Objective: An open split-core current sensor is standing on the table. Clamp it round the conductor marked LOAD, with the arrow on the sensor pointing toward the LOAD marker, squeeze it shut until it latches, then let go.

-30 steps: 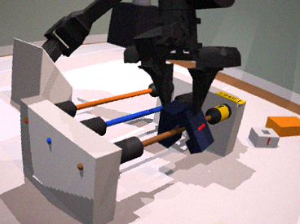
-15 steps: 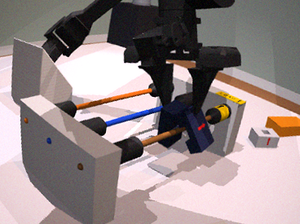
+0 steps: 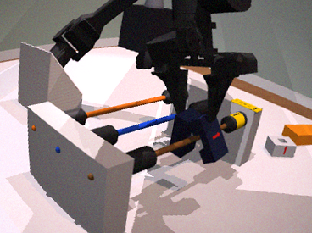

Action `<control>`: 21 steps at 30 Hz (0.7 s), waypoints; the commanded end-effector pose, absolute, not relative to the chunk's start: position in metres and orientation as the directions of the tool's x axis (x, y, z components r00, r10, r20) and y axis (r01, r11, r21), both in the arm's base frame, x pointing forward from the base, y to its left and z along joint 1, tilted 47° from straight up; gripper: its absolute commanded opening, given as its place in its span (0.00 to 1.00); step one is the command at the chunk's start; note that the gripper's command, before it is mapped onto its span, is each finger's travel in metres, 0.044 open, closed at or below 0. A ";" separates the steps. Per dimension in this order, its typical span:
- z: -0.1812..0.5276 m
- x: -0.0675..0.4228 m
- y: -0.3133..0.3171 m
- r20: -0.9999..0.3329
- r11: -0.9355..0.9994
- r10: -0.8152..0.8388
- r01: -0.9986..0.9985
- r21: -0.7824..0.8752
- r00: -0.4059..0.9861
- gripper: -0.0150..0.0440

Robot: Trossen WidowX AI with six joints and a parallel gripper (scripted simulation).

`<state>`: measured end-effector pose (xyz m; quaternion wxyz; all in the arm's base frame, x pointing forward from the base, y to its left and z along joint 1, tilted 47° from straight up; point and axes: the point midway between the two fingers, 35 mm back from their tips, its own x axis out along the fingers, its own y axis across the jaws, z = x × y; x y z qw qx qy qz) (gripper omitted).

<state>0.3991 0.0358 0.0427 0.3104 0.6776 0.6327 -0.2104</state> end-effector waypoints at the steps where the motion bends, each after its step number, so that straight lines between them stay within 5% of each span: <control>1: 0.043 0.399 0.035 -0.678 -0.008 0.726 0.988 0.157 0.113 0.25; 21: 0.042 0.410 0.037 -0.694 0.080 0.720 0.994 0.069 -0.010 0.25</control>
